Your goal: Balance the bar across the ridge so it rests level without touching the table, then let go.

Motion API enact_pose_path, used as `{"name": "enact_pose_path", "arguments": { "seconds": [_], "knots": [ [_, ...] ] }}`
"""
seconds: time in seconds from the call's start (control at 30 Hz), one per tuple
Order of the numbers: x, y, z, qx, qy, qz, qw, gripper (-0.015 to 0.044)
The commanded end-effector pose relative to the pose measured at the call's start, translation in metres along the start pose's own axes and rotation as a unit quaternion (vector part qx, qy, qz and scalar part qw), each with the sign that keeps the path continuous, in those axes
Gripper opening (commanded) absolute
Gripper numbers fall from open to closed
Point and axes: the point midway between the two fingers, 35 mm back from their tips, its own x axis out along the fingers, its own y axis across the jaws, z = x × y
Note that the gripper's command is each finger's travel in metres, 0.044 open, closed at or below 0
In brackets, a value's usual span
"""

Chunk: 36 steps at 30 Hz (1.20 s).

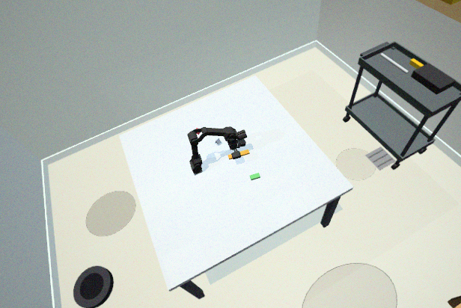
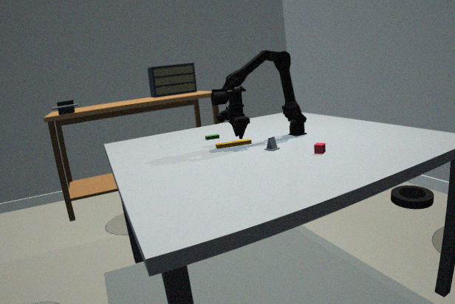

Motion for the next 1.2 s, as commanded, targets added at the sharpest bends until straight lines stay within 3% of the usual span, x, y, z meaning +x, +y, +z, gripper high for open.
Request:
{"name": "enact_pose_path", "arguments": {
  "seconds": [0.0, 0.9, 1.1, 1.17],
  "knots": [
    [0.007, -0.001, -0.002, 0.002, 0.004, -0.002, 1.0, 0.0315],
    [0.026, -0.001, -0.002, 0.002, 0.004, -0.002, 1.0, 0.0315],
    [0.025, 0.0, -0.002, 0.0, 0.004, 0.0, 1.0, 0.0157],
    [0.025, 0.0, -0.002, 0.0, 0.004, 0.0, 1.0, 0.0144]
  ]
}}
